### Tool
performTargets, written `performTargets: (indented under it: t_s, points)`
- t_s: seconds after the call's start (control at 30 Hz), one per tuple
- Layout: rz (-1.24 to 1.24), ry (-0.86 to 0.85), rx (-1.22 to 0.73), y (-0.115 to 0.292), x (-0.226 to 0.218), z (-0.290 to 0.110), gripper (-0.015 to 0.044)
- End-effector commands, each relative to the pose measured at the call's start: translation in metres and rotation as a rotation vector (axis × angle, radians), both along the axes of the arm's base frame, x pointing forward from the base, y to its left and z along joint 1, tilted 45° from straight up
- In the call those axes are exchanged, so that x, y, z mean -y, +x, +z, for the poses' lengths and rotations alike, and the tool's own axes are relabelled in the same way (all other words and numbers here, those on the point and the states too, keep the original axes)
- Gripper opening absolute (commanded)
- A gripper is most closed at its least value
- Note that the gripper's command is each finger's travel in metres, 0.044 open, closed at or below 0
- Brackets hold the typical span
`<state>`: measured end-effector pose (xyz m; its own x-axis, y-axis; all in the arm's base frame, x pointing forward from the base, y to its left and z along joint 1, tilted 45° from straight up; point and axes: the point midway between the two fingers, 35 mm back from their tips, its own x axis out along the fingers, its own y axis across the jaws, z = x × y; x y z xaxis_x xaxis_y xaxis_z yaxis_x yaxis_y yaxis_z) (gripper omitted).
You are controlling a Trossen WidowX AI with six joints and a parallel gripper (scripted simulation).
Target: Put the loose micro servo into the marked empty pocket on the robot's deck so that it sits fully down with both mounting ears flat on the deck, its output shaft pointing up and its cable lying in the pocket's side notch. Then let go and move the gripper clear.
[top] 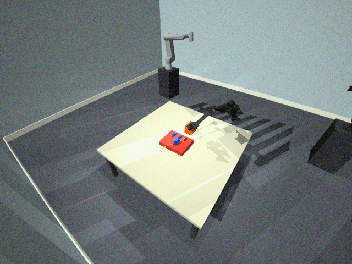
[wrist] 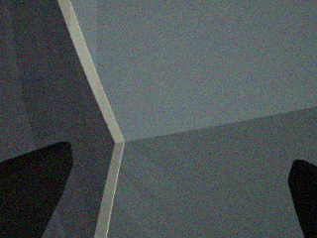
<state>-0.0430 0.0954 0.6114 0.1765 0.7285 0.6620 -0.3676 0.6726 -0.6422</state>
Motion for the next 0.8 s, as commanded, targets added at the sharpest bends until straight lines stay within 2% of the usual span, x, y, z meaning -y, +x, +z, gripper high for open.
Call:
performTargets:
  t_s: [0.0,0.7,0.77]
  points:
    - [-0.011,-0.004,-0.083,0.028,-0.005,-0.002,0.0440]
    - [-0.117,-0.002,-0.524,0.175,-0.013,-0.036,0.0440]
    - [-0.122,-0.003,-0.529,0.178,-0.013,-0.037,0.0440]
